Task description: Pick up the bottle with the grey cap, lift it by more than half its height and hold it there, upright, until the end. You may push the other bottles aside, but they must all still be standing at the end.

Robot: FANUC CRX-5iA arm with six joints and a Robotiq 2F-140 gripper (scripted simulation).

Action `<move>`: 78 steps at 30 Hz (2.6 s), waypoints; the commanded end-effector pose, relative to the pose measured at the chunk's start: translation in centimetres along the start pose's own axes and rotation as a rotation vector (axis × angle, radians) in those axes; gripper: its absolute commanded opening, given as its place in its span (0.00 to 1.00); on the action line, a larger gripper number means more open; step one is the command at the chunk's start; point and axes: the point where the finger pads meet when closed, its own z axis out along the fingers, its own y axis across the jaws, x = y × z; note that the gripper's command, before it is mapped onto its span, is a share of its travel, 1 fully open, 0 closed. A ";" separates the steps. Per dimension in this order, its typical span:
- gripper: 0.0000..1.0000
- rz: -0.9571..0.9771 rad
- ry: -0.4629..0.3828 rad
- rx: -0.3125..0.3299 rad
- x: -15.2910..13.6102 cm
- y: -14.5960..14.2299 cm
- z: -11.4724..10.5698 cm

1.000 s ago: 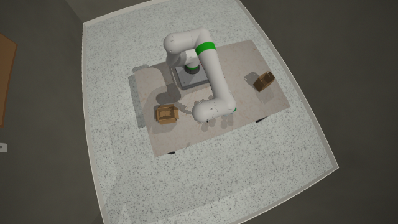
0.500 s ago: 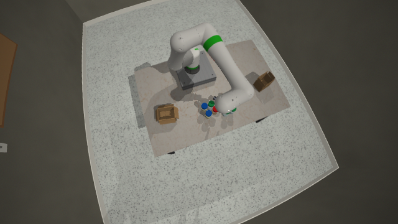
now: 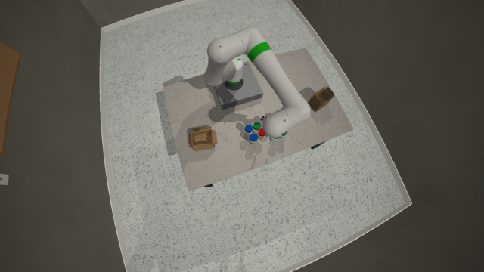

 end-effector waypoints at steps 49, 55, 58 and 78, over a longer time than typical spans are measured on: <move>0.51 -0.001 -0.001 -0.001 -6.8 -0.8 -3.1; 0.51 -0.001 -0.001 -0.001 -6.8 -0.8 -3.1; 0.51 -0.001 -0.001 -0.001 -8.8 -1.0 -3.9; 0.51 -0.001 -0.002 -0.001 -13.5 -1.6 -6.0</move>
